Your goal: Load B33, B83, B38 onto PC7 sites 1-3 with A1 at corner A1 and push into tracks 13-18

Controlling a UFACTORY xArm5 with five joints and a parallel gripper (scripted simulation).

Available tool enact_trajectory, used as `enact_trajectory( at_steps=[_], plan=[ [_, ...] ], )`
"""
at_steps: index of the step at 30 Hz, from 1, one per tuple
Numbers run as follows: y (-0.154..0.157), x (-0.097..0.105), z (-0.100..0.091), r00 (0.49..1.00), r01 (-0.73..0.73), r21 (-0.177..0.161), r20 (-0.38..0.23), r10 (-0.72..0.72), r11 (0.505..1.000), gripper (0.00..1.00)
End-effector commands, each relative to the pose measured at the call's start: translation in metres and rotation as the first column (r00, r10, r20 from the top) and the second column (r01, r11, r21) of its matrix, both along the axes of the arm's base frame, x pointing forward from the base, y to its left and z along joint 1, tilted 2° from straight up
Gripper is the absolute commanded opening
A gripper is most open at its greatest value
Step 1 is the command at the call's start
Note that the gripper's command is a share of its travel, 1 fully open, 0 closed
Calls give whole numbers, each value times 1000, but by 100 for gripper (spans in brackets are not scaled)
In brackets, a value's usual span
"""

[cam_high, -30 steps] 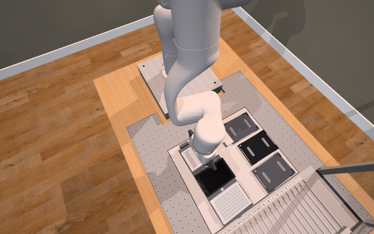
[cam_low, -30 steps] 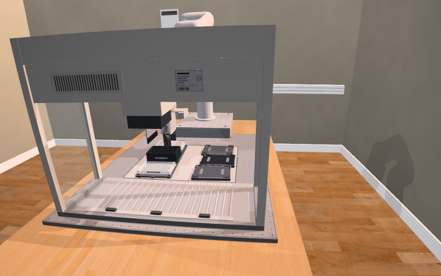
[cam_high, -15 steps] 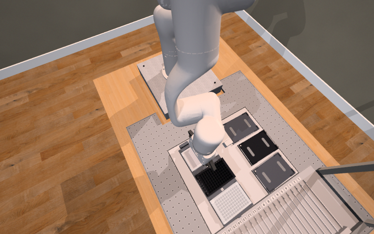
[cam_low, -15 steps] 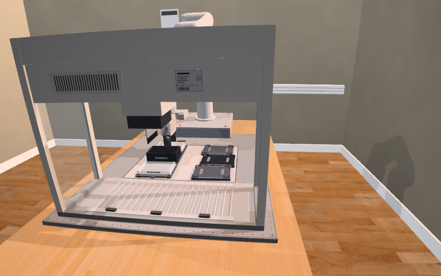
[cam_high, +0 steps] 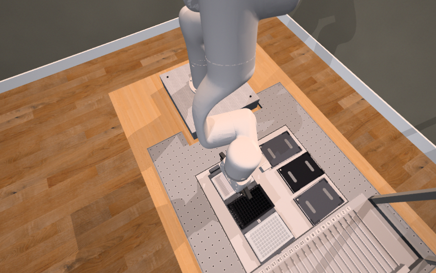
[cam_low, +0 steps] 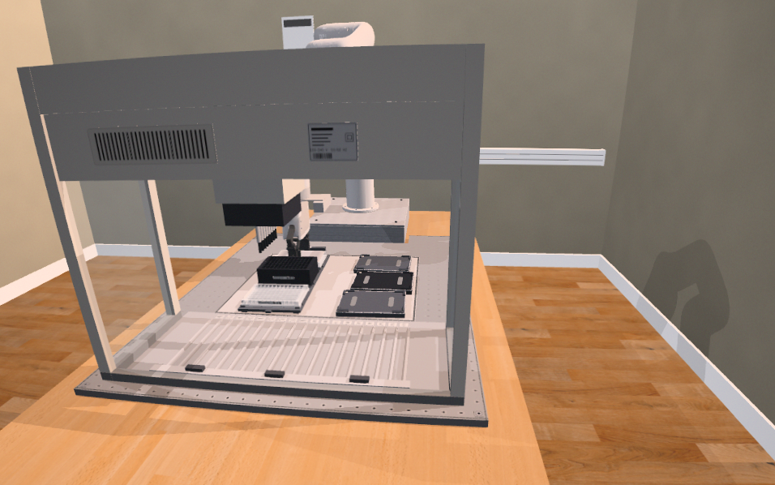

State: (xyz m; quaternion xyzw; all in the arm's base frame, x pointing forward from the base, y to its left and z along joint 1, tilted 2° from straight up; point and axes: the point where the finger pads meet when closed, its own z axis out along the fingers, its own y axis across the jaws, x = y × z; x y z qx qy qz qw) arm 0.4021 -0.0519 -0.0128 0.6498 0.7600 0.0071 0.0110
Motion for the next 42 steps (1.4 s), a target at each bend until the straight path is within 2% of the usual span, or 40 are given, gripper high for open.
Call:
enact_trajectory(
  at_steps=[1, 6, 7, 42],
  plan=[
    [0, 1, 1, 1000, 0, 13, 5, 0, 1000, 0],
    [0, 1, 1, 1000, 0, 13, 5, 0, 1000, 0],
    [0, 1, 0, 1000, 0, 13, 5, 0, 1000, 100],
    [0, 1, 2, 1000, 0, 13, 5, 0, 1000, 100]
  ],
)
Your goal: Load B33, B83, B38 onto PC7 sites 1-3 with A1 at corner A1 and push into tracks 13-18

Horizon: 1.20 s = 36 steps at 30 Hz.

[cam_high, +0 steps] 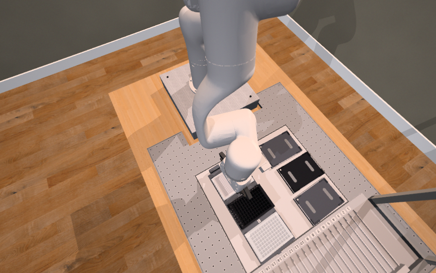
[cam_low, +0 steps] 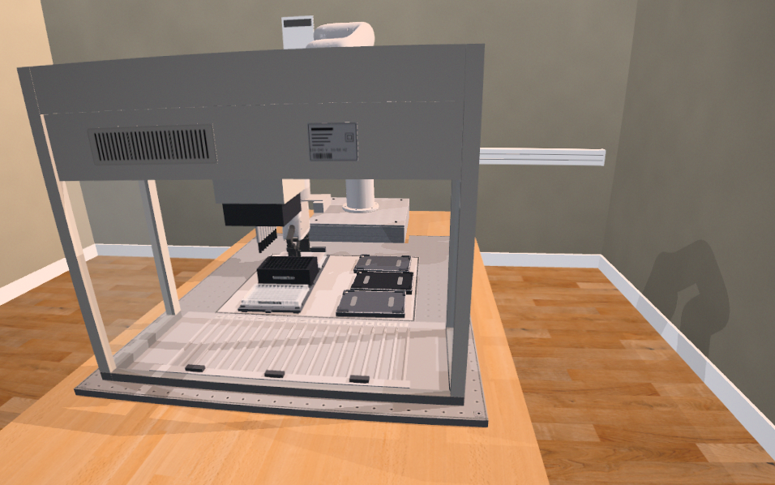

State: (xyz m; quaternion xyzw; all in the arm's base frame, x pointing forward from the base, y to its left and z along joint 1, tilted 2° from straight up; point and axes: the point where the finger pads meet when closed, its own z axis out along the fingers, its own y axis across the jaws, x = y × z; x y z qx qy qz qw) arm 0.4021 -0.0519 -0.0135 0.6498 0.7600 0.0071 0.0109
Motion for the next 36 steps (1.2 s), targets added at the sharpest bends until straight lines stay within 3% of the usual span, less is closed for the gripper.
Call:
enact_trajectory(
  at_steps=[1, 36],
  plan=[
    [0, 1, 3, 1000, 0, 13, 5, 0, 1000, 100],
    [-1, 0, 53, 1000, 0, 13, 5, 0, 1000, 100]
  ],
)
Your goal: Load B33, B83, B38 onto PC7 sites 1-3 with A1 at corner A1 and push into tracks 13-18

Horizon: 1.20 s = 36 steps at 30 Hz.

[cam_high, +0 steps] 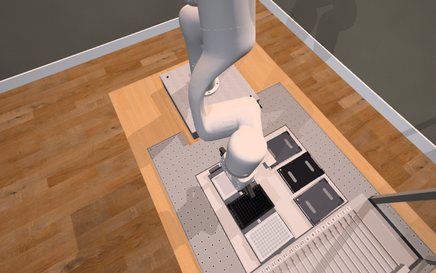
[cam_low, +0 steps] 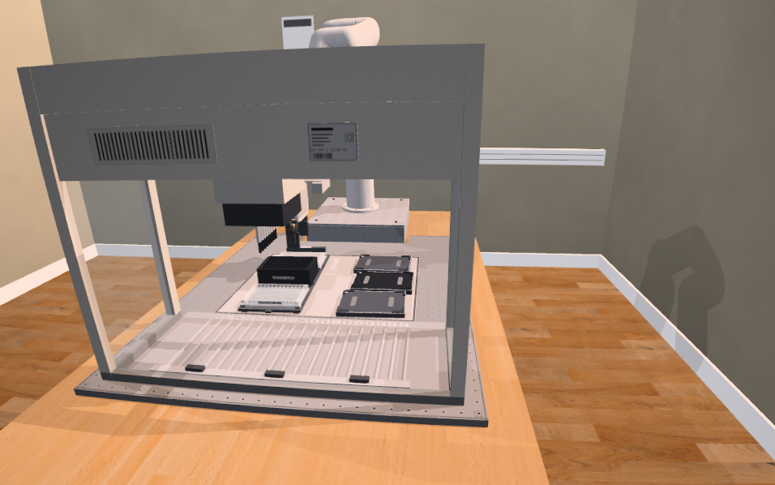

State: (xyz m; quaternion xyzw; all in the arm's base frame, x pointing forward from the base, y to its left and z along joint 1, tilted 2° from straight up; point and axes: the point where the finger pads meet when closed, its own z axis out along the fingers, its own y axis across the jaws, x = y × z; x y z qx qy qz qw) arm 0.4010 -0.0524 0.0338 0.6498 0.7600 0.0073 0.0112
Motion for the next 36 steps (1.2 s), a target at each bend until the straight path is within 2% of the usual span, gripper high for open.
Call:
enact_trajectory(
  at_steps=[1, 36],
  plan=[
    [0, 1, 7, 1000, 0, 13, 5, 0, 1000, 100],
    [-1, -1, 59, 1000, 0, 13, 5, 0, 1000, 100]
  ],
)
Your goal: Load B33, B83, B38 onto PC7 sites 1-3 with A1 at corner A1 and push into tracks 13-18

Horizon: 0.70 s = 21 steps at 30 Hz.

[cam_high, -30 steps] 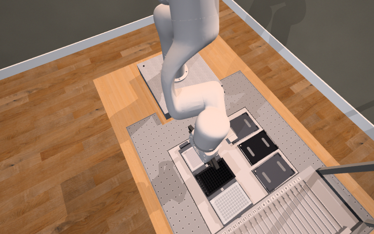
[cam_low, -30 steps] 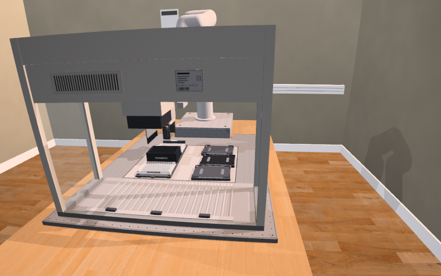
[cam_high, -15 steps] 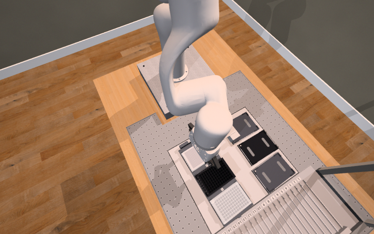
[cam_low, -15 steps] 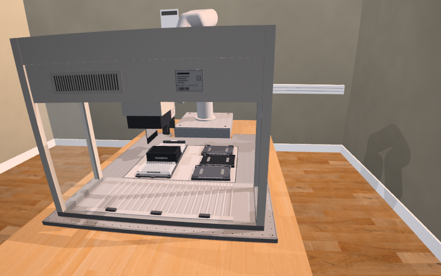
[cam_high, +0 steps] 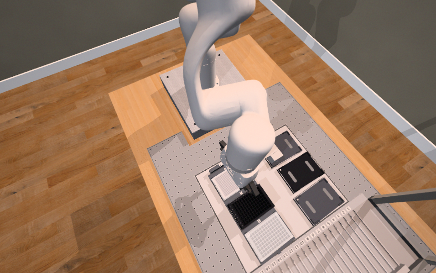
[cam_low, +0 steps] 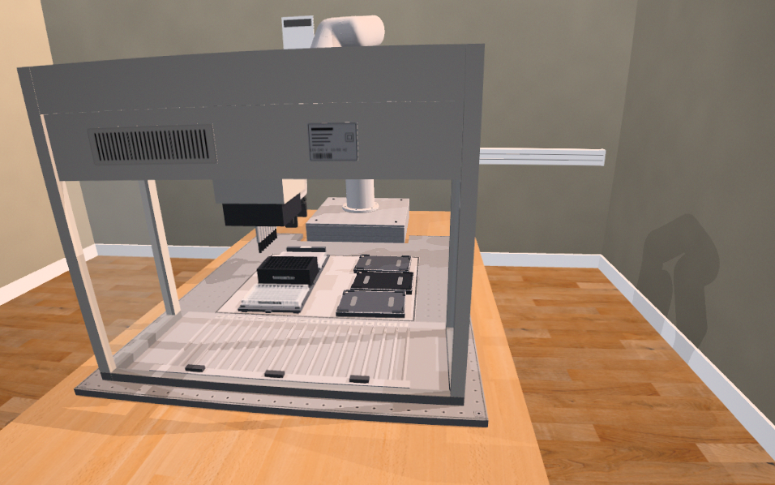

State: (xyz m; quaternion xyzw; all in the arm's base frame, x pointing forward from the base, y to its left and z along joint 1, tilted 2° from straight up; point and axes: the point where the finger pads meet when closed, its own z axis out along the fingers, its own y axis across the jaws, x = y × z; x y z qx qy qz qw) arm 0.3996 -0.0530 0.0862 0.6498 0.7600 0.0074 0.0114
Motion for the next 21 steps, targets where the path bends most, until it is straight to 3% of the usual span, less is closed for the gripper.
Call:
enact_trajectory(
  at_steps=[1, 17, 21],
  plan=[
    [0, 1, 8, 1000, 0, 13, 4, 0, 1000, 100],
    [0, 1, 9, 1000, 0, 13, 4, 0, 1000, 100],
    [16, 12, 8, 999, 34, 14, 4, -34, 999, 100]
  ],
)
